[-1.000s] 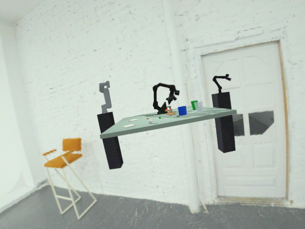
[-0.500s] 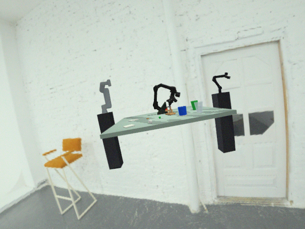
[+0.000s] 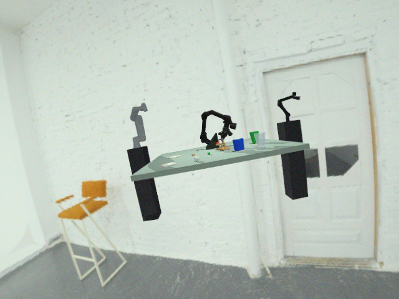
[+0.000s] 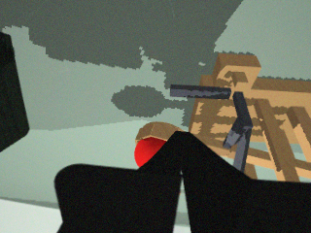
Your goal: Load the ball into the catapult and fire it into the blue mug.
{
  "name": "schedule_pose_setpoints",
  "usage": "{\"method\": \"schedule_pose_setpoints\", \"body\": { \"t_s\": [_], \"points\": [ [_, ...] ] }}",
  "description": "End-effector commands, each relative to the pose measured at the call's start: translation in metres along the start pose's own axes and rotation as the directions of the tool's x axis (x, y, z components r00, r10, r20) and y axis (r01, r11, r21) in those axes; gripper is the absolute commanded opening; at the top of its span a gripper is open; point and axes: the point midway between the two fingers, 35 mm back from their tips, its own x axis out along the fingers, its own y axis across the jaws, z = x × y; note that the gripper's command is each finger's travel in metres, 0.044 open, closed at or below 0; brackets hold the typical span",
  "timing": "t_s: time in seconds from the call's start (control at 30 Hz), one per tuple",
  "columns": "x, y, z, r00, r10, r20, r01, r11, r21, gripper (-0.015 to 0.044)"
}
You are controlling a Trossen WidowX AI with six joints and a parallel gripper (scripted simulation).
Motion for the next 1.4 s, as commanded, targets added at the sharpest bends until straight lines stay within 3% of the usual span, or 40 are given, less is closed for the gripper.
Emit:
{"method": "schedule_pose_setpoints", "body": {
  "t_s": [0.0,1.1,1.2,1.37],
  "points": [
    [0.009,0.002,0.003,1.0,0.004,-0.013,-0.005,1.0,-0.013,0.0],
    [0.059,0.009,0.027,0.999,0.013,-0.035,-0.014,1.0,-0.027,0.0],
    [0.035,0.003,0.028,1.0,-0.006,-0.023,0.005,0.999,-0.043,0.0],
    [-0.052,0.003,0.026,0.997,-0.07,0.015,0.071,0.992,-0.105,0.0]
  ]
}}
